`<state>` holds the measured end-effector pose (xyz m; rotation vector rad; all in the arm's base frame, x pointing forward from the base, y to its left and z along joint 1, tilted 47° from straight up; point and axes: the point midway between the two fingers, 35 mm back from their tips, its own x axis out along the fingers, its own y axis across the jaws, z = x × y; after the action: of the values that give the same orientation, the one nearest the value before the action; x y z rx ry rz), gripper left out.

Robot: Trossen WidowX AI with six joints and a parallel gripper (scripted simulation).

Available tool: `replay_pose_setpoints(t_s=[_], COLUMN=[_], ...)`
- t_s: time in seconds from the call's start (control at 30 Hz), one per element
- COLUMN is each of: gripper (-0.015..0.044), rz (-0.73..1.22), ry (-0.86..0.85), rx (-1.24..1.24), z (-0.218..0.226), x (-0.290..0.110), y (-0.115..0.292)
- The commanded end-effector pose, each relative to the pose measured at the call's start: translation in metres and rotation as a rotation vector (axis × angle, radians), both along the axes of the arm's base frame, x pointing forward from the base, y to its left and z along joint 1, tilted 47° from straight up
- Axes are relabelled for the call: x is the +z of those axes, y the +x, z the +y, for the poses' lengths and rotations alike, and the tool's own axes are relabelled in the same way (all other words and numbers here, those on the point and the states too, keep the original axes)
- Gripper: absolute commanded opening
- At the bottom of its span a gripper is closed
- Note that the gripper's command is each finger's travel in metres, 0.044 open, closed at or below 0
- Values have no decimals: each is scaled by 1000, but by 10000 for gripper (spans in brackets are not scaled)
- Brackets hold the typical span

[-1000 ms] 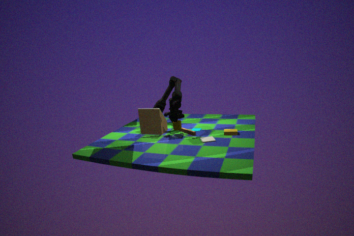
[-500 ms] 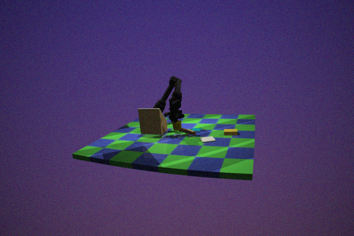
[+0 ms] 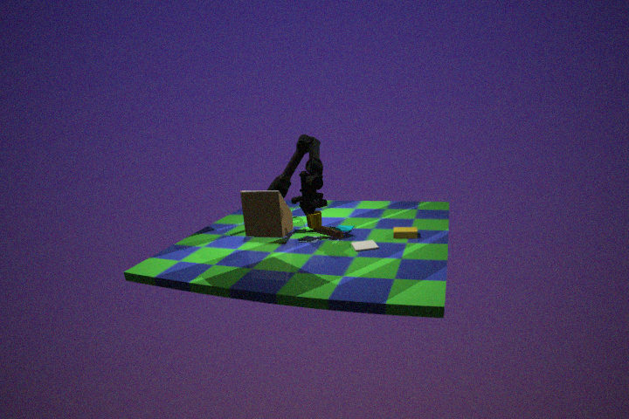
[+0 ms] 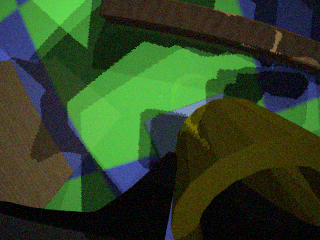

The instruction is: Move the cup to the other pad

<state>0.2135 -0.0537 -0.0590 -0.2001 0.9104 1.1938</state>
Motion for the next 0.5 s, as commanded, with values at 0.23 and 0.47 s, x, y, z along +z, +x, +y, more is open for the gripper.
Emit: replay_pose_setpoints(t_s=[0.23, 0.47], gripper=[0, 0], rz=[1, 1], ry=[6, 7], rx=[-3, -3], z=[15, 23], x=[18, 29], y=[17, 27])
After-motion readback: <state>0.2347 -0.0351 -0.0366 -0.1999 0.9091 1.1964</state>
